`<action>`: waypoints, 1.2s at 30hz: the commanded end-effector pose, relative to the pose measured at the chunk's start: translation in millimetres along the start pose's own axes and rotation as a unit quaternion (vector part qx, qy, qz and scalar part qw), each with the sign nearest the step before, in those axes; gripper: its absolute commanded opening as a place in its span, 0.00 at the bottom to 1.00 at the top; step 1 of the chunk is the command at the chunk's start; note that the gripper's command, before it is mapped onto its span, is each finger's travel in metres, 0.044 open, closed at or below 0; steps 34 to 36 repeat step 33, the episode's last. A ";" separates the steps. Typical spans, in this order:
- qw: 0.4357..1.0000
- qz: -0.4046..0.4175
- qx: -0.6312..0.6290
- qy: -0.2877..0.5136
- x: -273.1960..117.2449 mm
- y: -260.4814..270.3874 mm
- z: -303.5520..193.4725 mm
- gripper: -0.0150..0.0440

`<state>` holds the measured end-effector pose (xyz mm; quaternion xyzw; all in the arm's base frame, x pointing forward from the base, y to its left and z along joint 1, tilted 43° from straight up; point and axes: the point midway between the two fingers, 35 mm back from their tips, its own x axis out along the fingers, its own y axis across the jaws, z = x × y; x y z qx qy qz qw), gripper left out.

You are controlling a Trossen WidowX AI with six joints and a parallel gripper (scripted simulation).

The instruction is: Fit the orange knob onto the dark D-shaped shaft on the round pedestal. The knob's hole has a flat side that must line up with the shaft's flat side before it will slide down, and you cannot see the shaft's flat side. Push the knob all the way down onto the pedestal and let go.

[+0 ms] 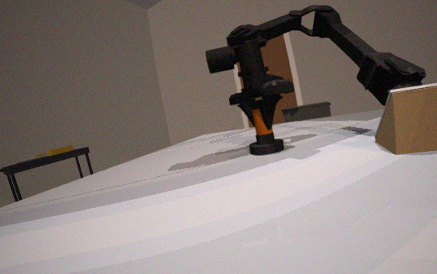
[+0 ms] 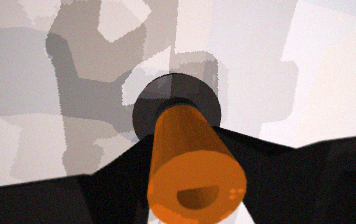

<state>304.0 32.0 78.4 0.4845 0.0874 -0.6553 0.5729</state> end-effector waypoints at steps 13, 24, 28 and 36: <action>1.000 0.000 0.000 0.000 -0.3 0.1 0.0 1.00; 1.000 0.003 -0.009 0.003 -92.5 -0.6 -1.1 1.00; 1.000 0.003 -0.009 0.003 -94.7 1.6 -3.7 1.00; 1.000 0.003 -0.009 0.003 -94.7 1.6 -3.7 1.00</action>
